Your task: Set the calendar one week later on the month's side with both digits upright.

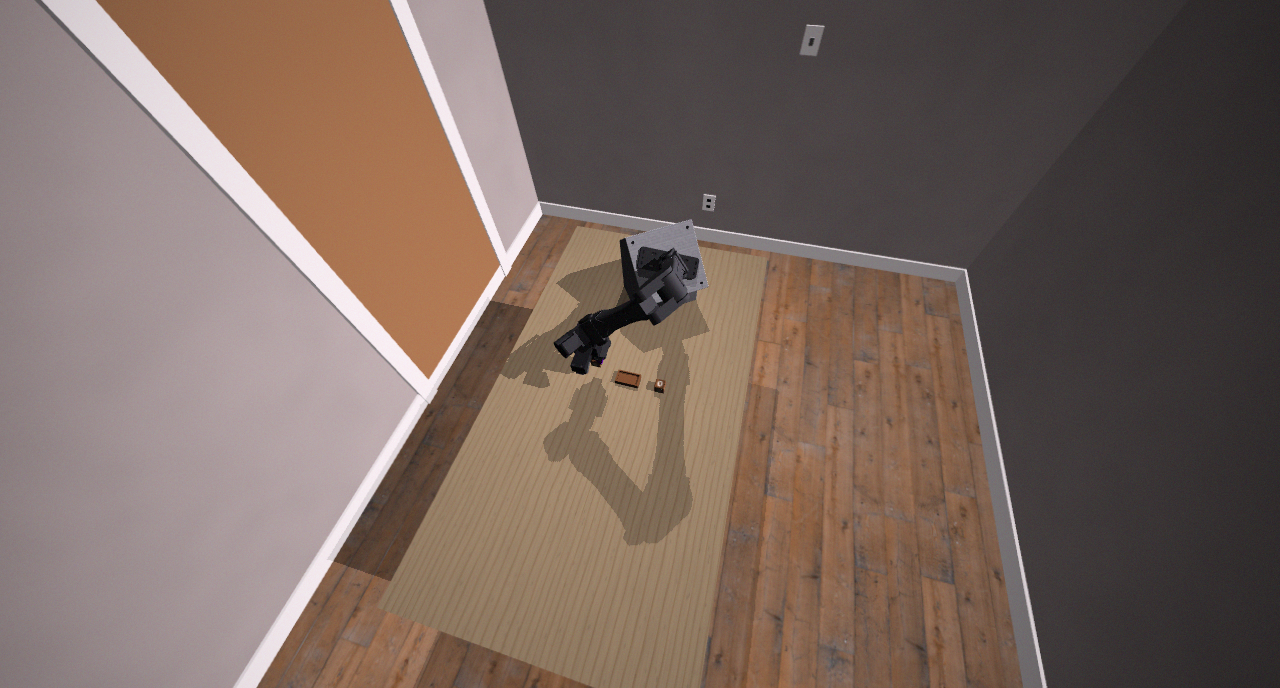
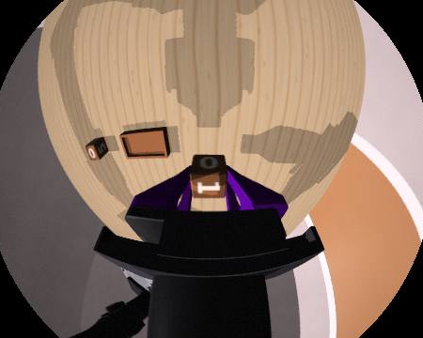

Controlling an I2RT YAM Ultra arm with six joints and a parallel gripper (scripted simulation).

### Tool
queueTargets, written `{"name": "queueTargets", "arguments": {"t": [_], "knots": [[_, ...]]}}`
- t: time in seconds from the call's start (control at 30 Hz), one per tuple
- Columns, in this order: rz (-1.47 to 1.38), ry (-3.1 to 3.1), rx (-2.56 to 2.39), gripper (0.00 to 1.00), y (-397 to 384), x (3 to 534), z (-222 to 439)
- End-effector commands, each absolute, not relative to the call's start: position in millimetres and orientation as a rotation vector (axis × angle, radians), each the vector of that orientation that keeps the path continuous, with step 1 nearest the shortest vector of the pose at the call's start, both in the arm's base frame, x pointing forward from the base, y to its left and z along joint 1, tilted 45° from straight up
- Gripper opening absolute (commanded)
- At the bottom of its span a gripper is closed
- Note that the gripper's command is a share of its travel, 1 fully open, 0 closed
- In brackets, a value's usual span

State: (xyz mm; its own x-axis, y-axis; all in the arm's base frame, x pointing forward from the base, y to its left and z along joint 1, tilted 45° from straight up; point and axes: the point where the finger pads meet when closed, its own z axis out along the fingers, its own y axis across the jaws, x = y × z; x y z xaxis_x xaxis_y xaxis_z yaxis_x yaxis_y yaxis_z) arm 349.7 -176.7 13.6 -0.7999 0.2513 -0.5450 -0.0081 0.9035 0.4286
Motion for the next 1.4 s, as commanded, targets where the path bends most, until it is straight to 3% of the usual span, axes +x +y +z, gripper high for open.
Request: {"name": "queueTargets", "arguments": {"t": [0.0, 0.5, 1.37], "knots": [[0.510, 2.414, 0.194, 0.27, -185.9, 361.4, 11.6], [0.510, 2.414, 0.194, 0.27, -171.7, 391.4, -22.5], [0.510, 2.414, 0.194, 0.27, -171.1, 392.7, -24.0]]}}
